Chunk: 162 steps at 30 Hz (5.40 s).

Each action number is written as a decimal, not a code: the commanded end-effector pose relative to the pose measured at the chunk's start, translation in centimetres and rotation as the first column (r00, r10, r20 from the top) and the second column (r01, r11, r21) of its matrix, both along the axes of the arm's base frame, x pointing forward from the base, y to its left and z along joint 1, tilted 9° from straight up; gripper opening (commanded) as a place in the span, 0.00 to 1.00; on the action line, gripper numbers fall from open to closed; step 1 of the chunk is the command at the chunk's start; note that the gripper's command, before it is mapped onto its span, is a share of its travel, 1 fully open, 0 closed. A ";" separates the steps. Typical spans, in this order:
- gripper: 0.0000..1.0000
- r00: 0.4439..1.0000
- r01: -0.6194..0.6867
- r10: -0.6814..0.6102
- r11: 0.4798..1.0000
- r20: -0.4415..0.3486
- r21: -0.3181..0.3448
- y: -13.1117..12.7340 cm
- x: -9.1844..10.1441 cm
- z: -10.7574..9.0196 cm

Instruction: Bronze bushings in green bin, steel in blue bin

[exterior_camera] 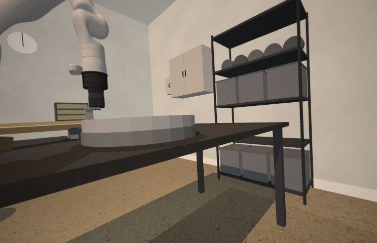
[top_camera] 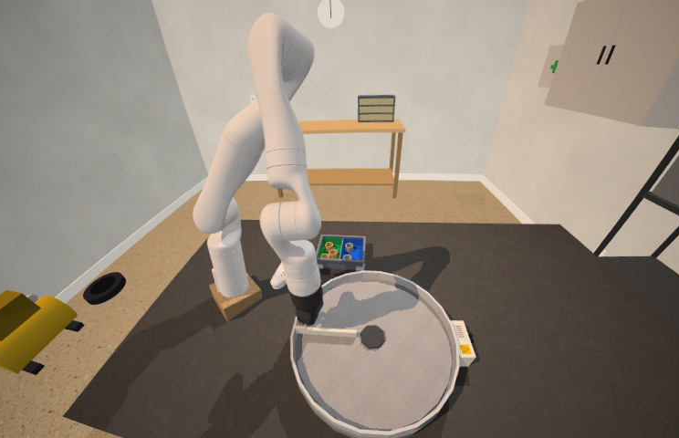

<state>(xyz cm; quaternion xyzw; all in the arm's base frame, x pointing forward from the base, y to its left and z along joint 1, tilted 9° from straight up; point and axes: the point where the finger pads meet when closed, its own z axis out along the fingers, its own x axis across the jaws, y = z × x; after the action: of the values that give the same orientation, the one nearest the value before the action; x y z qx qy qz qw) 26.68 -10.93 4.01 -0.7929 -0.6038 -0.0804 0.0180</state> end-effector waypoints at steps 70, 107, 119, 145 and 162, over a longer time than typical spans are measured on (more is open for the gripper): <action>0.00 1.000 0.001 -0.001 1.000 0.000 -0.001 -0.3 -0.2 2.2; 0.00 1.000 0.001 -0.001 1.000 0.000 -0.001 -0.7 -0.5 4.9; 0.00 1.000 0.001 -0.001 1.000 0.000 -0.001 -1.0 -0.8 7.9; 0.00 0.998 -0.056 0.056 0.998 0.007 -0.007 9.6 3.4 9.7; 0.00 0.993 -0.113 0.113 0.993 0.014 -0.014 20.3 7.7 11.5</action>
<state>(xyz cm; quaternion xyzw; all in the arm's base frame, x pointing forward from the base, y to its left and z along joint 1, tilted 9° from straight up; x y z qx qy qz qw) 33.78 7.72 15.43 -0.7703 -0.6322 -0.0813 0.0155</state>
